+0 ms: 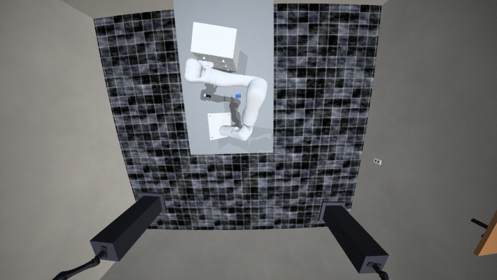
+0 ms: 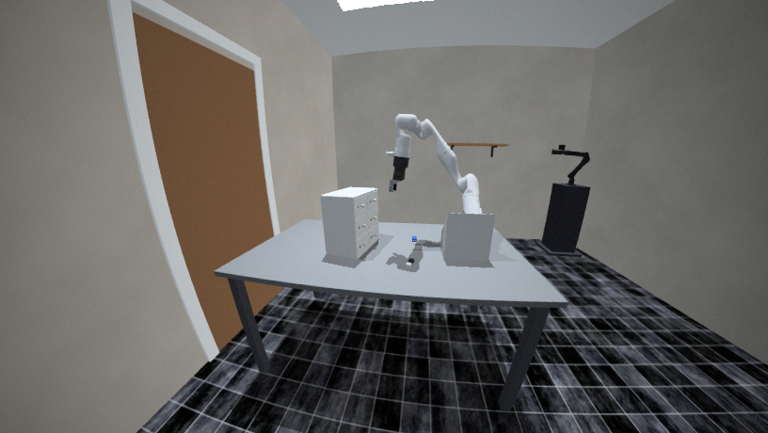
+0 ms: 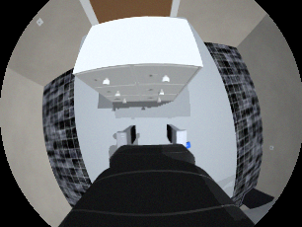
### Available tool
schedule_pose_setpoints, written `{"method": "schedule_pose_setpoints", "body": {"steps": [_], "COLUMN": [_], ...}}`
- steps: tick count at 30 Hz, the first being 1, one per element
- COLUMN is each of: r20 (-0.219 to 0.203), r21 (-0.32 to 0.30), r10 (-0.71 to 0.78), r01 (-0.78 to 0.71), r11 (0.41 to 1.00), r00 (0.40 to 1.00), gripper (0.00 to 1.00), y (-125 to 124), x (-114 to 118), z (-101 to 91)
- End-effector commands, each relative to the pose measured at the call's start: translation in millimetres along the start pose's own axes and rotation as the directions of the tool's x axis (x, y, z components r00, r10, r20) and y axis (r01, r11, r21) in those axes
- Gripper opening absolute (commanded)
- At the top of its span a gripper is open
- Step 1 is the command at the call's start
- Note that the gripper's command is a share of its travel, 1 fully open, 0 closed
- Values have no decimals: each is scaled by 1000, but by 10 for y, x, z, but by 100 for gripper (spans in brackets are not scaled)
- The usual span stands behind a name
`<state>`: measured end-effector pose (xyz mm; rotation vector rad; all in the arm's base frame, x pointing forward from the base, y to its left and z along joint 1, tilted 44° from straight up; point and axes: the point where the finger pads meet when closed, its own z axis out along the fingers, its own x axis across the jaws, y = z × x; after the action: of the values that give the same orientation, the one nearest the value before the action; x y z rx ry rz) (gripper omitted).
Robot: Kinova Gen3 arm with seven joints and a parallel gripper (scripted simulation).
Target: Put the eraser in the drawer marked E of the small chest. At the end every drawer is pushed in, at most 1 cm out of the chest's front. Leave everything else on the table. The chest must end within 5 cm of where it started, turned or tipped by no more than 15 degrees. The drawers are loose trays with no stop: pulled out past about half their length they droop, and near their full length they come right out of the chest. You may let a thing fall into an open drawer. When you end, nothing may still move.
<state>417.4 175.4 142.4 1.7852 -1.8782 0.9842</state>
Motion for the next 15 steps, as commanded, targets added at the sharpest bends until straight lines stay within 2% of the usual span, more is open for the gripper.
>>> {"method": "schedule_pose_setpoints", "body": {"steps": [1, 10, 15], "r20": [3, 4, 4], "r21": [-20, -85, -100], "r10": [7, 7, 7], "r01": [-7, -6, -6], "r11": [1000, 996, 995], "r00": [1000, 1000, 1000], "gripper": [100, 100, 100], "y": [-13, 17, 23], "x": [-11, -11, -11], "z": [-22, -80, -94]}}
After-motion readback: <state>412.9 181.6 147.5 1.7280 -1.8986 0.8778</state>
